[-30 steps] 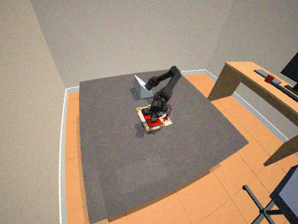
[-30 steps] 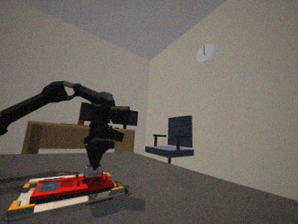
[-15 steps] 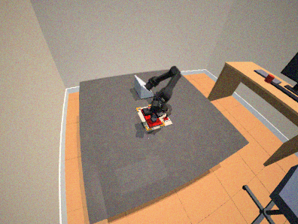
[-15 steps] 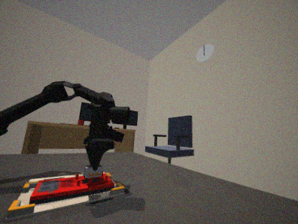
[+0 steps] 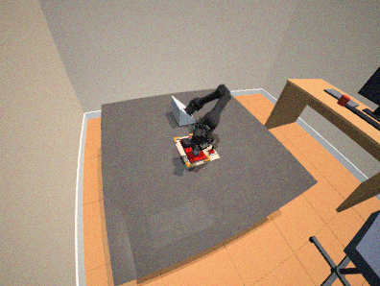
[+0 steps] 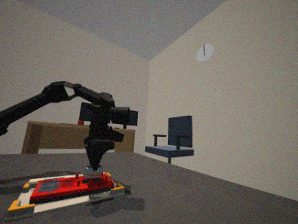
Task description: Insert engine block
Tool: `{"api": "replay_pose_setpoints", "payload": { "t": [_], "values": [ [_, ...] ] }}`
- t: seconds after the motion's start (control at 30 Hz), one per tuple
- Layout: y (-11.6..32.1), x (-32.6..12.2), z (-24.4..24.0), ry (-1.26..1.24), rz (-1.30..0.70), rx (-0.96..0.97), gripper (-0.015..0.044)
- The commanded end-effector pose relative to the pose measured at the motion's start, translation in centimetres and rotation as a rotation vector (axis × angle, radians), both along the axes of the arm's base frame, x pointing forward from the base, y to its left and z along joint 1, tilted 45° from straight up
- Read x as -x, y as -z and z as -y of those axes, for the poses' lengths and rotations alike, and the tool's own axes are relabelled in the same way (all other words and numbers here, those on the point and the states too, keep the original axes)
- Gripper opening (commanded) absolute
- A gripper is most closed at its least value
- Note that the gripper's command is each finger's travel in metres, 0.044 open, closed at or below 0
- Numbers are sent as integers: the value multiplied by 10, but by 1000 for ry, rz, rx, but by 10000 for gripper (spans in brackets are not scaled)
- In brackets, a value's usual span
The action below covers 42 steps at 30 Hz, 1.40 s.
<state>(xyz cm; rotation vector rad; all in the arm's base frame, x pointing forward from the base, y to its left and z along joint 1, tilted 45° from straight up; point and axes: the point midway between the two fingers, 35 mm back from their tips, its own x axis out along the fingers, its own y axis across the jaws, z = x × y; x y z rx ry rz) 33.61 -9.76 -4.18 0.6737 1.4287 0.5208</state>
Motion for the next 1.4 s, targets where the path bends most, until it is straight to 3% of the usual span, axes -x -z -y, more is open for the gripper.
{"api": "replay_pose_setpoints", "payload": {
  "t": [0.0,1.37],
  "values": [
    [2,1,-1,4,-6,-6,159],
    [4,1,-4,4,-6,-7,159]
  ]
}}
